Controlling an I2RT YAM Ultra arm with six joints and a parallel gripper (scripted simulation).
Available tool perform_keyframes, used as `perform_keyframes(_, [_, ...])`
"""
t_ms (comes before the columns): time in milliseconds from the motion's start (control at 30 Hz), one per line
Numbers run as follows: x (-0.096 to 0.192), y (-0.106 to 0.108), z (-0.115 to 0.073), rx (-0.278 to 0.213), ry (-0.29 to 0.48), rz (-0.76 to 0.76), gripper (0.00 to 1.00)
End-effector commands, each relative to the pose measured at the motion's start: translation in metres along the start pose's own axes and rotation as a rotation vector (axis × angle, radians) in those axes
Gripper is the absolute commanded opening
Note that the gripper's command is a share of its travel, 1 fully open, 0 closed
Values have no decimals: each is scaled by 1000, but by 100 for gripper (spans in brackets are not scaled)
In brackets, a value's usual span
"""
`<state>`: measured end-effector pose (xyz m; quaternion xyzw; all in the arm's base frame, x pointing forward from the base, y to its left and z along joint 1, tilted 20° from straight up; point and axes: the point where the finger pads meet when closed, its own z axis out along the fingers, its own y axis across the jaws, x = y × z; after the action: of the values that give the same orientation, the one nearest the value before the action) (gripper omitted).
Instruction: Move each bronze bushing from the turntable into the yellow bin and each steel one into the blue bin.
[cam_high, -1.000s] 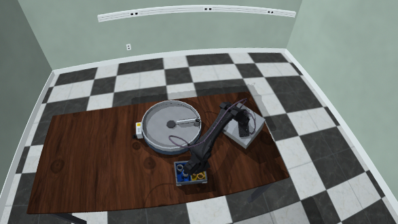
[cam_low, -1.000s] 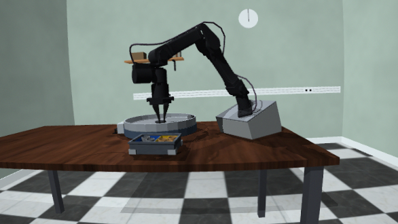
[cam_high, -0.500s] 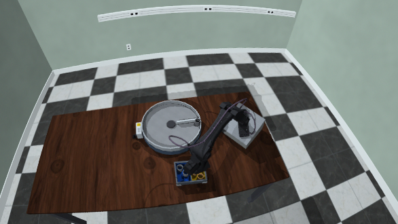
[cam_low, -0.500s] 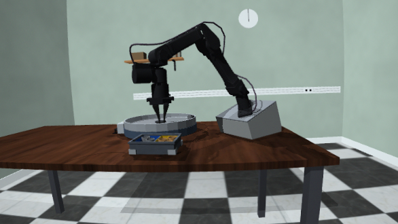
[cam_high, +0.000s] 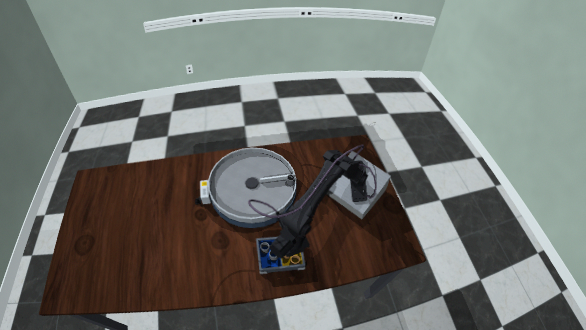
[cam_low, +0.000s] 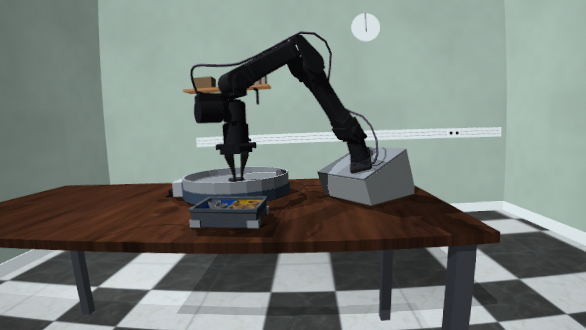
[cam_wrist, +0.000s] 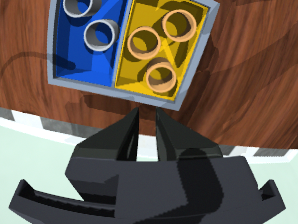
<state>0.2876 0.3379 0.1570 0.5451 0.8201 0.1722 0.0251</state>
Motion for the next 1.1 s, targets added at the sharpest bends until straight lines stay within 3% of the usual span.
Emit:
perform_keyframes(0, [6,4,-21,-35,13,-3,15])
perform_keyframes(233, [5,4,-20,-35,13,-2,14])
perform_keyframes(300, [-7,-6,-10,3,-7,0,14])
perform_keyframes(400, [-12,-2,-10,-17,10,2,14])
perform_keyframes(567, [-42,-14,-9,-17,10,1,14])
perform_keyframes(700, [-89,-33,-8,-18,8,1,14])
perform_keyframes(767, [-89,-33,-8,-18,8,1,14])
perform_keyframes(1067, [-242,-91,-6,-19,-2,-2,14])
